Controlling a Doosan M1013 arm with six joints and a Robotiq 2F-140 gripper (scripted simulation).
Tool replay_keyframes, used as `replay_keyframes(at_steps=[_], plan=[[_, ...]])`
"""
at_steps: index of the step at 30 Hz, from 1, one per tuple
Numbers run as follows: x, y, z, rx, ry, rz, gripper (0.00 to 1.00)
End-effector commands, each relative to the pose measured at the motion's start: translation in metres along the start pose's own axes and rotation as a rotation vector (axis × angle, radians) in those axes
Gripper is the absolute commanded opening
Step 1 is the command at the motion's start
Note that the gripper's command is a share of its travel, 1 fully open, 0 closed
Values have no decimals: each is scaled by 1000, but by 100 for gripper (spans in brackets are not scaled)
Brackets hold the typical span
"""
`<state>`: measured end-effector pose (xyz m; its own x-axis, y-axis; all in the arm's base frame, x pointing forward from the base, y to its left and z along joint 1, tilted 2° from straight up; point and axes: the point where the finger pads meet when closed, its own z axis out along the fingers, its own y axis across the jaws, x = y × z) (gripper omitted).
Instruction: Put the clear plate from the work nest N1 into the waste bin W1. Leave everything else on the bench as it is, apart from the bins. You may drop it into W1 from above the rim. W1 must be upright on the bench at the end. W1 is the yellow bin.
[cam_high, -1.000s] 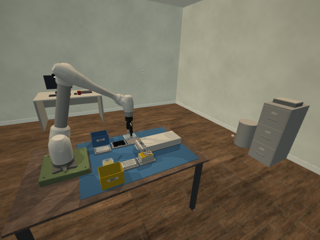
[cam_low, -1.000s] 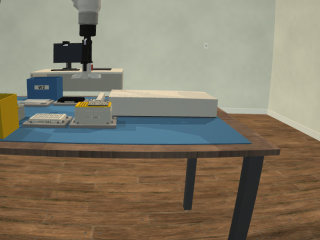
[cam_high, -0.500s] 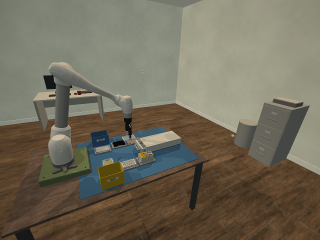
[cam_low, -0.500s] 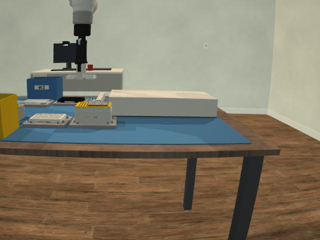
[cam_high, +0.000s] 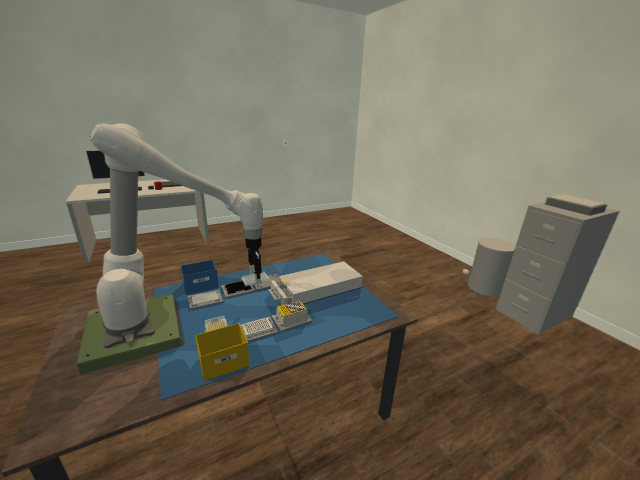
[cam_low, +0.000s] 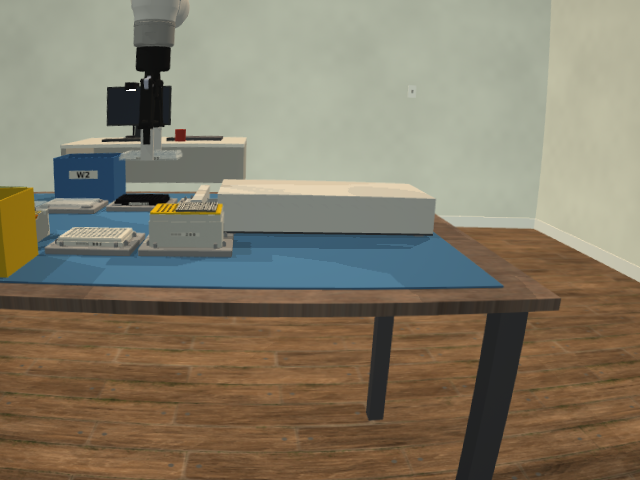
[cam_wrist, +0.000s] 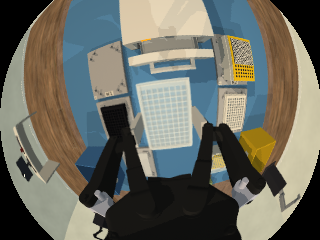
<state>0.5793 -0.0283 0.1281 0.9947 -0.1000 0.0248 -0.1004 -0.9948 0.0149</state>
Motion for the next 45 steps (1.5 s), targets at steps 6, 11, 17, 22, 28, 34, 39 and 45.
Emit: replay_keyframes(at_steps=[6, 11, 17, 22, 28, 34, 39, 45], plan=[[-13, 19, 0, 0, 0, 0, 10], [-18, 25, 0, 0, 0, 0, 10], [-27, 38, 0, 0, 0, 0, 10], [-35, 49, 0, 0, 0, 0, 10], [-41, 58, 0, 0, 0, 0, 10], [-50, 71, 0, 0, 0, 0, 10], [-58, 82, 0, 0, 0, 0, 10], [-64, 90, 0, 0, 0, 0, 10]])
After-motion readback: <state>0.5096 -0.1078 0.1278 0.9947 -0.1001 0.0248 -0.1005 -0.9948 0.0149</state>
